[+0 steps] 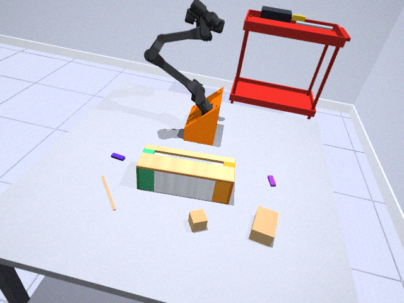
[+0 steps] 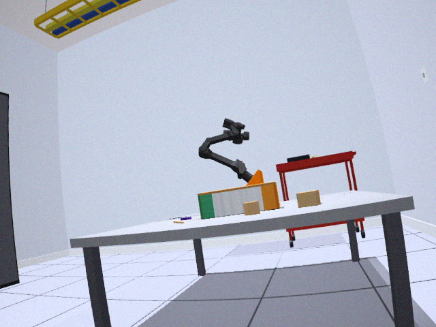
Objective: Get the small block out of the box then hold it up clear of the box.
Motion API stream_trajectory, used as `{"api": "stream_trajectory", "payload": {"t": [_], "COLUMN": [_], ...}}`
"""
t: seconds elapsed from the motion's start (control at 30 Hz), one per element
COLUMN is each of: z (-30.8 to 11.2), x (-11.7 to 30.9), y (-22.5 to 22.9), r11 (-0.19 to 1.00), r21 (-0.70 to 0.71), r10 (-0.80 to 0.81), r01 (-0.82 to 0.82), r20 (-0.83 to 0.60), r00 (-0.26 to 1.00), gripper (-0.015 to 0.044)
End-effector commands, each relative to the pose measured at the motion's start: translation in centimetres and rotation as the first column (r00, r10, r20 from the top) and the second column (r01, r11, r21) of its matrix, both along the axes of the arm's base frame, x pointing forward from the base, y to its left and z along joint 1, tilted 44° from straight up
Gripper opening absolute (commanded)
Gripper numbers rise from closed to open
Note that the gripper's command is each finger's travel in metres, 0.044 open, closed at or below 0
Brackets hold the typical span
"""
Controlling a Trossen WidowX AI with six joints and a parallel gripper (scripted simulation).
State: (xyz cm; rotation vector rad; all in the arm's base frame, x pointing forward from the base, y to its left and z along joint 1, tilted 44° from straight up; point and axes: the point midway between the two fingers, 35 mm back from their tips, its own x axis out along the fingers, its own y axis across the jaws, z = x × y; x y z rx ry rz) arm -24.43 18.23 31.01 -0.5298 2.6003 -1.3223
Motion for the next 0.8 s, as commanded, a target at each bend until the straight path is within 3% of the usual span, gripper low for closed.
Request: {"api": "stream_trajectory", "payload": {"t": [0.0, 0.13, 0.27, 0.5, 0.77], "z": [0.0, -0.8, -2.6, -7.0, -13.2], "x": [0.0, 0.5, 2.3, 7.8, 16.9], "y": [0.1, 3.8, 9.5, 17.0, 22.6], "r11": [1.0, 0.961, 0.822, 0.416, -0.135], "r21": [-0.009, -0.194, -0.382, -0.614, -0.641], "r10": [-0.008, -0.187, -0.391, -0.589, -0.66], "r01": [0.008, 0.195, 0.423, 0.671, 0.756], "r20": [0.002, 0.059, 0.161, 0.38, 0.627], "r00": [1.0, 0.981, 0.906, 0.713, 0.414], "gripper": [0.04, 0.04, 0.04, 0.04, 0.04]}}
